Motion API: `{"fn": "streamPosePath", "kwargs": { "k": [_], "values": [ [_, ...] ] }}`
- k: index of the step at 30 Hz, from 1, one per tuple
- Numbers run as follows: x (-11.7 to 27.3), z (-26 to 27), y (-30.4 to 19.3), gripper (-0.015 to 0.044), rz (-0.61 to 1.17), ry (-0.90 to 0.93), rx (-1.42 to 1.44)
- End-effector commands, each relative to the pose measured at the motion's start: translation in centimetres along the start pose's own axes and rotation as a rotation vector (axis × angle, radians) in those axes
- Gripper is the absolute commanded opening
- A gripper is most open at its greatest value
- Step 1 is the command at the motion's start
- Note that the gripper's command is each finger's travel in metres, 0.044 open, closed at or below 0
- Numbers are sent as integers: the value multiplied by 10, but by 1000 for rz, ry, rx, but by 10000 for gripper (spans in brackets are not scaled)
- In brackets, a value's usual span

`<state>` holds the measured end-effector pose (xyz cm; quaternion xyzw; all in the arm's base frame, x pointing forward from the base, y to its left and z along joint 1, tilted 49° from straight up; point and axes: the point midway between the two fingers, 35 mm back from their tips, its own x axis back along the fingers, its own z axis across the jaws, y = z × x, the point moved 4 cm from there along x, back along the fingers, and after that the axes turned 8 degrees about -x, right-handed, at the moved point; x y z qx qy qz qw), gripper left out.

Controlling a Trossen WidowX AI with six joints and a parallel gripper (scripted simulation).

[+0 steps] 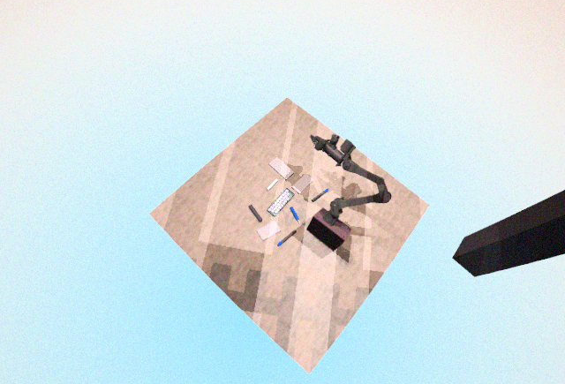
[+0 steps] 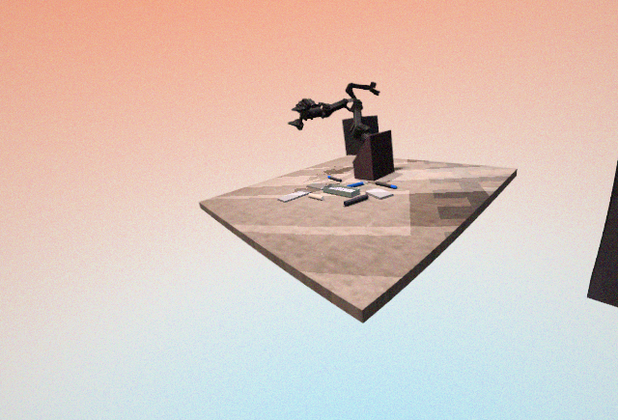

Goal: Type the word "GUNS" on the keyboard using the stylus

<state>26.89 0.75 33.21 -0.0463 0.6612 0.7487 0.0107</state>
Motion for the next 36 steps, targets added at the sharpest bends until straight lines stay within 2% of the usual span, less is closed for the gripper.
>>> {"fn": "streamPosePath", "kwargs": {
  "k": [1,10,17,26,36],
  "values": [
    [-2,0,-2,414,8,-4,-2],
    [-65,-14,-105,177,432,-197,-23],
    [-85,-24,-203,0,772,-360,61],
    [-71,-30,-326,0,1129,-585,269],
    [-13,-43,-438,0,1396,-779,674]
  ]
}}
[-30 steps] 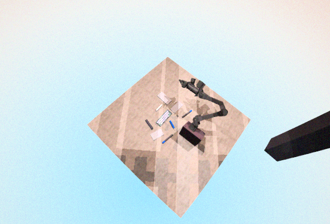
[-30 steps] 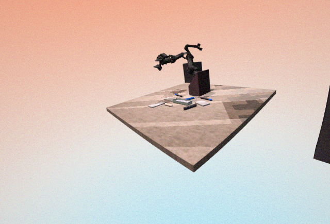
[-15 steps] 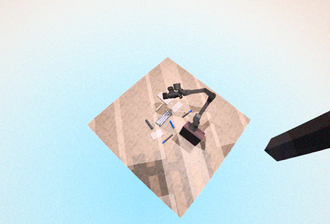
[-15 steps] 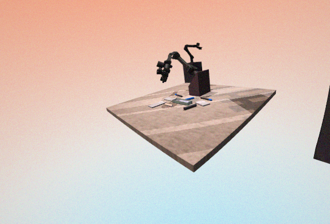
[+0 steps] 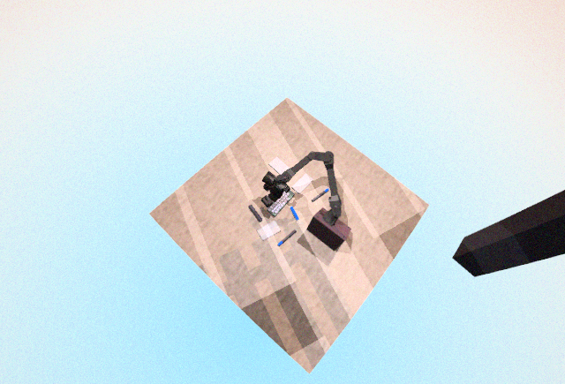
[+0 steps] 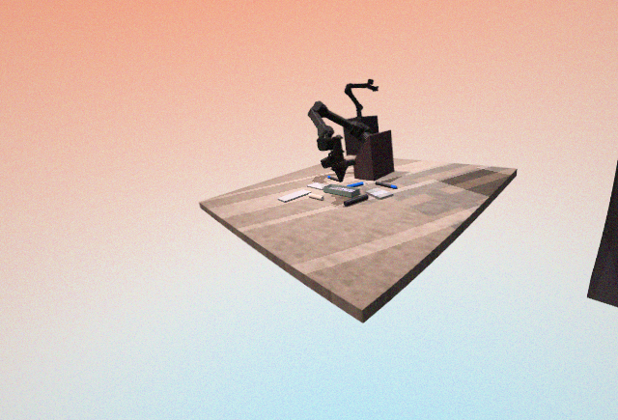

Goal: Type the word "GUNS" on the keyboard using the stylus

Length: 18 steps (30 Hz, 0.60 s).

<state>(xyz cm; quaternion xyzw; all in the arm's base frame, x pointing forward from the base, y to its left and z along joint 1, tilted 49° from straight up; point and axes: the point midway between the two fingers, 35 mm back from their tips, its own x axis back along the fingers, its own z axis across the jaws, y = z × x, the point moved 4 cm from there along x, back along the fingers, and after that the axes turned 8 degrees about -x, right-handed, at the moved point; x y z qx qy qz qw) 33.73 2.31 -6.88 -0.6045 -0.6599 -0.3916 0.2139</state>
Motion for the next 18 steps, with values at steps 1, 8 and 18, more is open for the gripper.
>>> {"fn": "streamPosePath", "kwargs": {
  "k": [1,8,18],
  "values": [
    [-29,18,-33,0,64,-149,120],
    [-31,19,-34,0,67,-155,125],
    [-24,-24,-21,0,67,-155,126]
  ]
}}
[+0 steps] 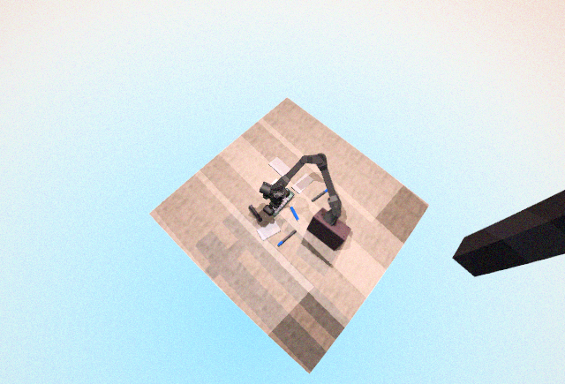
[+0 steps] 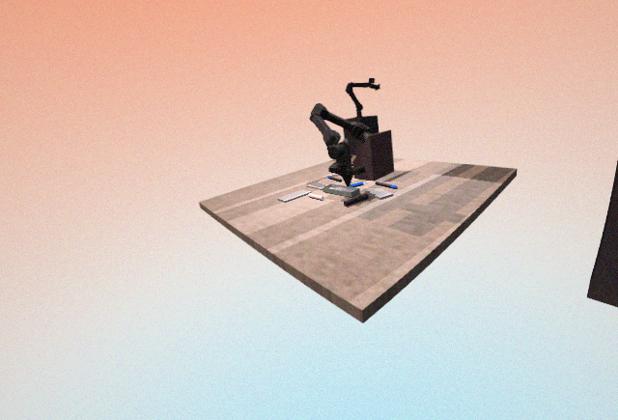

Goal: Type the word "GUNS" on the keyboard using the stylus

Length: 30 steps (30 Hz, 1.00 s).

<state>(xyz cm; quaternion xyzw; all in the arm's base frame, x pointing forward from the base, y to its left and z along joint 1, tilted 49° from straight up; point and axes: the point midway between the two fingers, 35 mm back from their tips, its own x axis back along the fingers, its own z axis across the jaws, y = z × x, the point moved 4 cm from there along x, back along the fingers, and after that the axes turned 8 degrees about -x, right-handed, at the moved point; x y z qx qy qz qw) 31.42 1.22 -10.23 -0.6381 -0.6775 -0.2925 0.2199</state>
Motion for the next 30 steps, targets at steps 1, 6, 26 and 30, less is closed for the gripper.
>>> {"fn": "streamPosePath", "kwargs": {
  "k": [1,6,26,30],
  "values": [
    [-1,-42,6,0,-2,-10,-12],
    [-1,-51,6,0,-1,-12,-12],
    [0,-114,14,0,-1,-14,-12],
    [0,-114,14,0,-1,-14,-12]
  ]
}}
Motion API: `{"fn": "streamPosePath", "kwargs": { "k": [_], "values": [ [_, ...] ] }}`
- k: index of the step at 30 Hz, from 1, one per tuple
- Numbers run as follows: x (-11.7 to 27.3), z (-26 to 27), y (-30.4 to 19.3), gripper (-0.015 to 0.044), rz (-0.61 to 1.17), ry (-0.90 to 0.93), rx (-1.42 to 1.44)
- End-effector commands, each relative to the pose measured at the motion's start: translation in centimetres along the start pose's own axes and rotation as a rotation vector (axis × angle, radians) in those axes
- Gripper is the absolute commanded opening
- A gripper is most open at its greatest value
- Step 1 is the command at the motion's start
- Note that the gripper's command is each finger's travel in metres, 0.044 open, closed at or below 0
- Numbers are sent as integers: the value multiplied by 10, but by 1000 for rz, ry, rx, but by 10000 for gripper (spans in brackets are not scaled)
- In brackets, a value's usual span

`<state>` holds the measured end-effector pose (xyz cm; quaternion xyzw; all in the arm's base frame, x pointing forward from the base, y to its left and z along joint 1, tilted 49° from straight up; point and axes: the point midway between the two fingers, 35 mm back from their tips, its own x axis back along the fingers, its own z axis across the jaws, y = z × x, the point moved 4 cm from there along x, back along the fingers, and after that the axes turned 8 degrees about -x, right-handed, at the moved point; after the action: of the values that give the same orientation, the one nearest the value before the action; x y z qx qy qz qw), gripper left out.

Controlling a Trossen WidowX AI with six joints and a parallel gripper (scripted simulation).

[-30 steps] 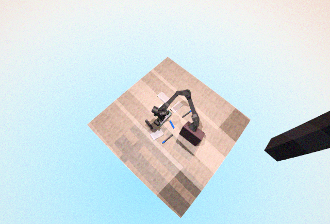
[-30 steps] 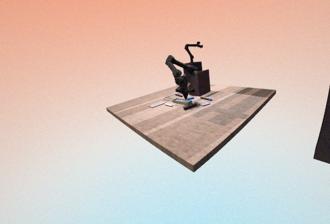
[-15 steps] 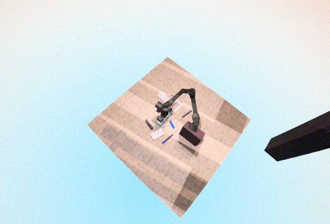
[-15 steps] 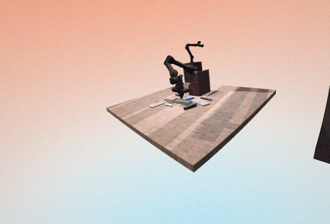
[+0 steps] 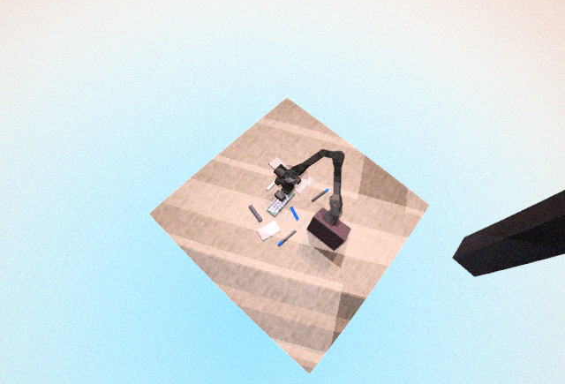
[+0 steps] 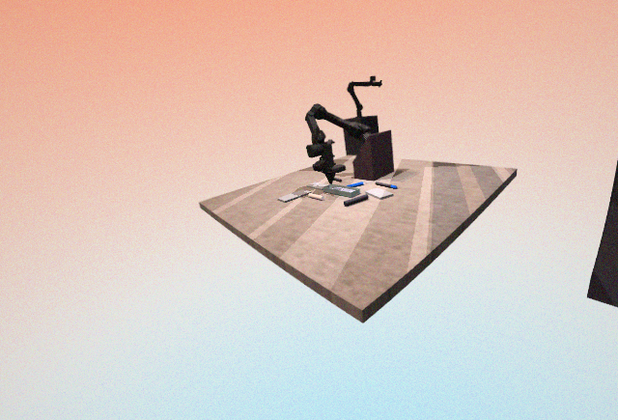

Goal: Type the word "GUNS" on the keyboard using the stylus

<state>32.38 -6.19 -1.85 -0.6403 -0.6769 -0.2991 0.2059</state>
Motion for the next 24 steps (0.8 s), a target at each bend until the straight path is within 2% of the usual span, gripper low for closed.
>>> {"fn": "streamPosePath", "kwargs": {
  "k": [1,8,13,24],
  "values": [
    [-1,-3,-4,0,6,-2,16],
    [-1,-2,-6,0,6,-2,16],
    [-1,19,-38,0,7,-2,17],
    [-1,19,-38,0,7,-2,17]
  ]
}}
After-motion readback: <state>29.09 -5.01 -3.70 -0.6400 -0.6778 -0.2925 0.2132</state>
